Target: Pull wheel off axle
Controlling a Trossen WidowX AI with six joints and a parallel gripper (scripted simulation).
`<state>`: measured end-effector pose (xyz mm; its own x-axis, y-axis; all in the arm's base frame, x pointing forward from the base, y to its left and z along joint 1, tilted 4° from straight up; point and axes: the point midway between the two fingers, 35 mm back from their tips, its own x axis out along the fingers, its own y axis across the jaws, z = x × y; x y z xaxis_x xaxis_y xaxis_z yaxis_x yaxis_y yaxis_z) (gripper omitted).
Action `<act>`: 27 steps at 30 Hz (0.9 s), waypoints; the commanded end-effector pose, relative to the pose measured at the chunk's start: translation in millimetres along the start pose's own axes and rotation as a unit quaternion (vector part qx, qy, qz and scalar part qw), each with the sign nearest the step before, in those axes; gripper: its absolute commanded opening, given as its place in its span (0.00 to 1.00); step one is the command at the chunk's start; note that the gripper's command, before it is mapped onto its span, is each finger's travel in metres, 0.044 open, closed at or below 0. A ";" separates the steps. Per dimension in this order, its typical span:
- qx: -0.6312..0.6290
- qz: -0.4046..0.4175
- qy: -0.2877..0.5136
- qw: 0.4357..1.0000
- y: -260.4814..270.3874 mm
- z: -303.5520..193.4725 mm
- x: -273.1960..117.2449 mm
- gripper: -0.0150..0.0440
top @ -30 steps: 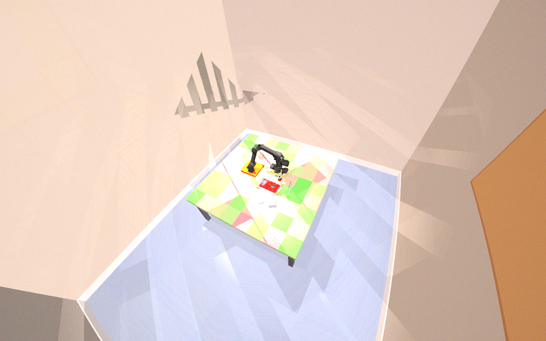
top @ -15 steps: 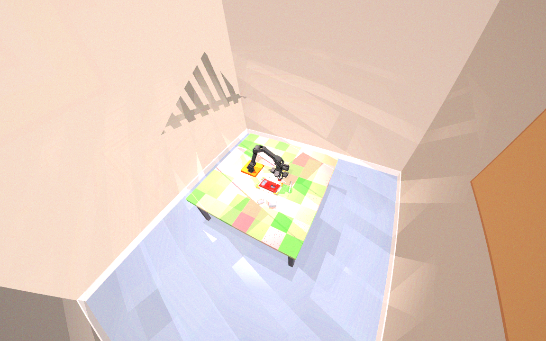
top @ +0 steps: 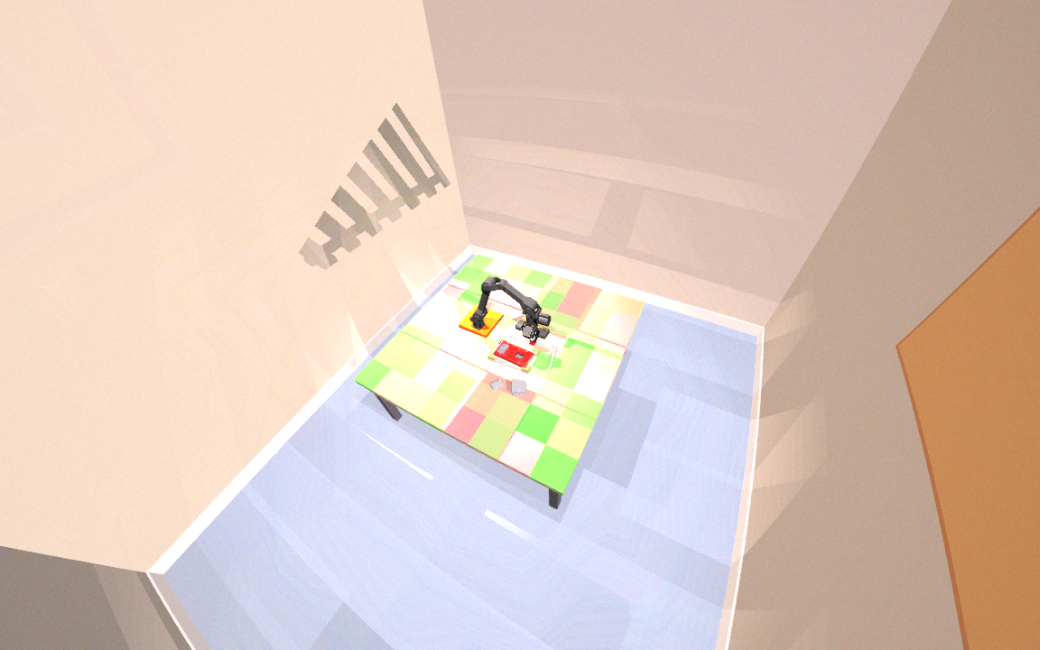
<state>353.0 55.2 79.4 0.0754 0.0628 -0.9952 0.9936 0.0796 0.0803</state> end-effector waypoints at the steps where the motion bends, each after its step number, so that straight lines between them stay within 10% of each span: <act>1: 0.000 -0.001 0.000 1.000 -0.3 0.0 -0.4 0.45; 6: 0.000 -0.001 0.000 1.000 -0.2 0.0 -1.4 0.25; 27: 0.001 0.000 0.000 1.000 0.2 0.0 -8.3 0.25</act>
<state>352.5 54.9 83.2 0.0689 0.0618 -0.9957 0.9941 0.0791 0.0737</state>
